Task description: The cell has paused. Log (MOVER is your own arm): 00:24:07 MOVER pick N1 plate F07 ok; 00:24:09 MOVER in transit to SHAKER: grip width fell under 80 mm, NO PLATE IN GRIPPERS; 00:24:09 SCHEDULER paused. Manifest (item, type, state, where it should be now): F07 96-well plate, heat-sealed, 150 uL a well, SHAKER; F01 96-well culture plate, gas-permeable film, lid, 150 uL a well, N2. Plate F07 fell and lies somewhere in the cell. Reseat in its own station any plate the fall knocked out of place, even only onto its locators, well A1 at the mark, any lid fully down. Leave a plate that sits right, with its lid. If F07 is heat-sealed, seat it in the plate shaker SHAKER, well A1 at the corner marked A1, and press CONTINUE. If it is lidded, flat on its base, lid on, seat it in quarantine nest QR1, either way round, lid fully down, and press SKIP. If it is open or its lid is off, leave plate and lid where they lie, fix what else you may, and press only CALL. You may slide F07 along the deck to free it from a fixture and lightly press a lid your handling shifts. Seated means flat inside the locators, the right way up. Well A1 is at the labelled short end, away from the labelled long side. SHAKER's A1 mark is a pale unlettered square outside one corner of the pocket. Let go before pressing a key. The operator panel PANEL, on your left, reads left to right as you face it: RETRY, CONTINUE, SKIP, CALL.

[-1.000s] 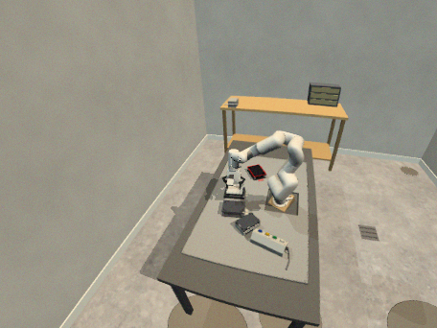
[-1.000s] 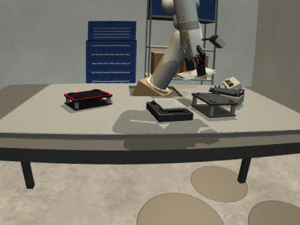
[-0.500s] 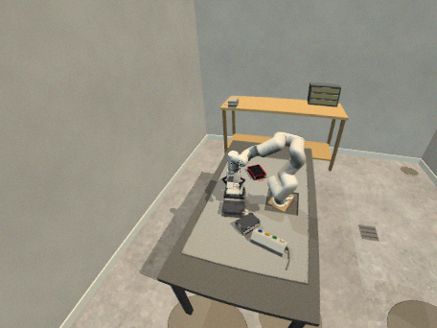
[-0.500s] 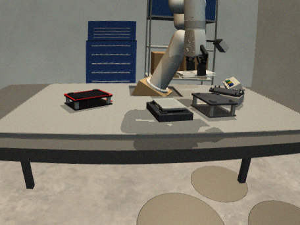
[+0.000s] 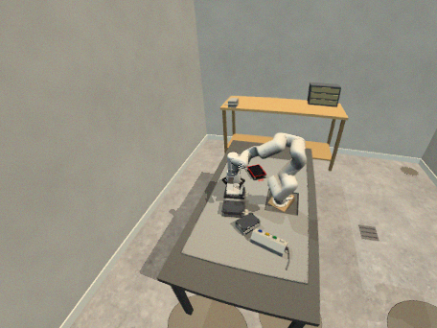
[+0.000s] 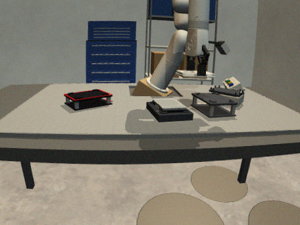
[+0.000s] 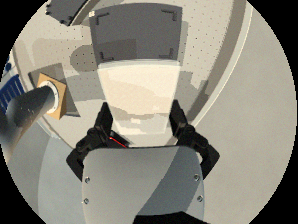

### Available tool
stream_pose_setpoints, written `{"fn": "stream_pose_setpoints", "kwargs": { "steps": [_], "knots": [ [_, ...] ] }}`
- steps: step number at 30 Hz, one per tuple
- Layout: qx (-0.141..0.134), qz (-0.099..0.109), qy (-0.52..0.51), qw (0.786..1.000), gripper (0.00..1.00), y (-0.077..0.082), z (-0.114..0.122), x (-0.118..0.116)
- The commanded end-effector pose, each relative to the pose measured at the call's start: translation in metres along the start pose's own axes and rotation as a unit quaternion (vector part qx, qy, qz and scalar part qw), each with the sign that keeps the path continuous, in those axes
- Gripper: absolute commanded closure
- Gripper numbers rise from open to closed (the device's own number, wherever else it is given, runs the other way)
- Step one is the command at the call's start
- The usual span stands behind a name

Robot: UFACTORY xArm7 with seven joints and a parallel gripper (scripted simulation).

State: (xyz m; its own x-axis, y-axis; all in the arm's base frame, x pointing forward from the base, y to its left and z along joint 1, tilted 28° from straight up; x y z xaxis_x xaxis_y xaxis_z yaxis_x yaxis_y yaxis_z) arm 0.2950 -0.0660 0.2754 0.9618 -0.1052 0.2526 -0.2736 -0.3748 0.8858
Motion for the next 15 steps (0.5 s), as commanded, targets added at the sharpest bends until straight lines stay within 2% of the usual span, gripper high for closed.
{"fn": "stream_pose_setpoints", "kwargs": {
  "steps": [1, 5, 15],
  "knots": [
    [-0.001, 0.002, 0.0, 1.0, 1.0, 0.001, 0.0, 0.001],
    [-0.001, 0.002, 0.0, 1.0, 1.0, 0.001, 0.0, 0.001],
    [-0.001, 0.002, -0.058, 0.998, 1.0, -0.003, -0.031, -0.01]
  ]
}}
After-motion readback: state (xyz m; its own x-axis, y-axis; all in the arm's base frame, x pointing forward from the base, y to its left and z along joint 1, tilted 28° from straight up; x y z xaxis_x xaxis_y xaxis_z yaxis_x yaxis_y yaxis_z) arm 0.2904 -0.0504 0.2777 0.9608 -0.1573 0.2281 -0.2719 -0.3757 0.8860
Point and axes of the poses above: the point where the finger pads meet when closed, its own y axis back along the fingers, its own x axis across the jaws, z = x × y, the point moved 6 cm from there along y, back along the fingers, and after that the axes turned 2 degrees about -y, right-handed, at the moved point
